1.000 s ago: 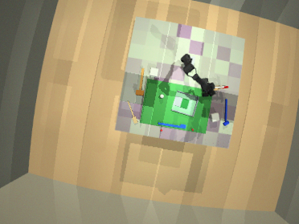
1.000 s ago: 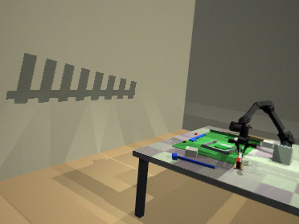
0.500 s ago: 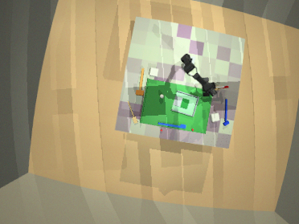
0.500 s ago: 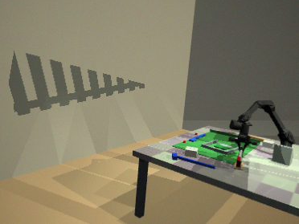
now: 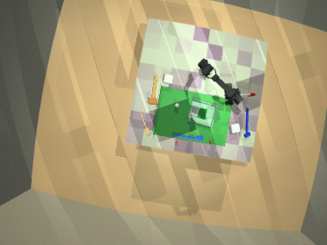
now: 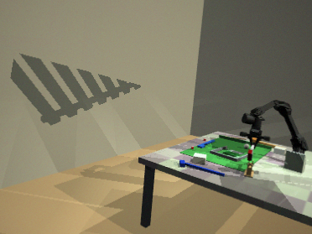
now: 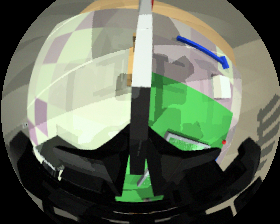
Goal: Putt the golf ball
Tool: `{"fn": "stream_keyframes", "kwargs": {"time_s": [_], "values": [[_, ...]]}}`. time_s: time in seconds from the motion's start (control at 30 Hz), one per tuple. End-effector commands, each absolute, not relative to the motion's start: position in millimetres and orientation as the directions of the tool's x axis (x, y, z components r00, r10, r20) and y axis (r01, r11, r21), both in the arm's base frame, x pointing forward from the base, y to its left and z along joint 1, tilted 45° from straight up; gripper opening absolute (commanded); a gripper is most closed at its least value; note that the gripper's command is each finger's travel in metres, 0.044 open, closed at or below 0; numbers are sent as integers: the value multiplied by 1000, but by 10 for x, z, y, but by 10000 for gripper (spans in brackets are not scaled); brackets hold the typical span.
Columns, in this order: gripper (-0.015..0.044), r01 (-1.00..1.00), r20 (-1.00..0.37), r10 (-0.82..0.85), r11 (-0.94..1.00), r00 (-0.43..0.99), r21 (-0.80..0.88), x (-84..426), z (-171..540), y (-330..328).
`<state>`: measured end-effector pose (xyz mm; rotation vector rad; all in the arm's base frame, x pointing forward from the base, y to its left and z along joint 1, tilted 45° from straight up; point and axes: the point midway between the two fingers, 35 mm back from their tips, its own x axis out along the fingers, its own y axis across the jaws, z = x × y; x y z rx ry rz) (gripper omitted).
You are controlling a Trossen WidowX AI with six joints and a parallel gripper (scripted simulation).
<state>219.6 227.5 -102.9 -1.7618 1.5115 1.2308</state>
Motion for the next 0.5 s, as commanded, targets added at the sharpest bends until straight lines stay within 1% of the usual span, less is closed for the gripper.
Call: {"fn": "stream_keyframes", "kwargs": {"time_s": [0.0, 0.47], "values": [[0, -974, -872, -489, -188, -20, 127, 2320, -863, 2184], [0, -988, -868, -495, 116, 29, -100, 2758, -64, 1664]]}}
